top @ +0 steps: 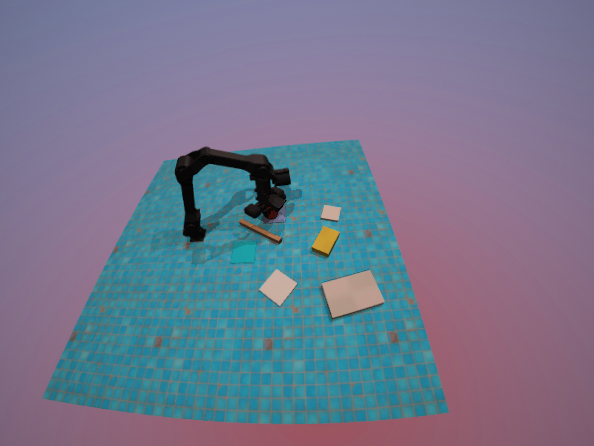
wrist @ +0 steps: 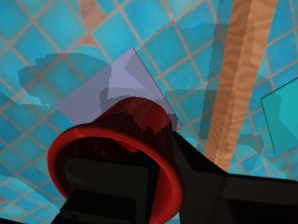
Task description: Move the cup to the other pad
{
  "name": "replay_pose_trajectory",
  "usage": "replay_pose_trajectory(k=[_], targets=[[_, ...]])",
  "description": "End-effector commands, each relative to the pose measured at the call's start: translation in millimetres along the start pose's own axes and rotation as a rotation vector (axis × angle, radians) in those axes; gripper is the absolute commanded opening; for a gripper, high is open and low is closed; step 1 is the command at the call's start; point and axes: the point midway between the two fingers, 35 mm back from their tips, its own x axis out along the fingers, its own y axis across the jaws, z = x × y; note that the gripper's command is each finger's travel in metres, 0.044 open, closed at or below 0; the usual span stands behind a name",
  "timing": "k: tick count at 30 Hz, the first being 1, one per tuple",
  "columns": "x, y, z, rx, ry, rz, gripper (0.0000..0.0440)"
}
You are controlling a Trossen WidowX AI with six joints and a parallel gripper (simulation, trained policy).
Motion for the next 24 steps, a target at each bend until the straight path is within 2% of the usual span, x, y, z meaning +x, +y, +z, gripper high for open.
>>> replay_pose_trajectory(k=[1, 14, 24], targets=[[-11, -5, 0, 0.022, -0.005, 0.011, 0.0], [-49, -28, 6, 0.128, -0.02, 0.058, 0.0003], [-64, -47, 19, 0.212, -0.047, 0.09, 0.0]])
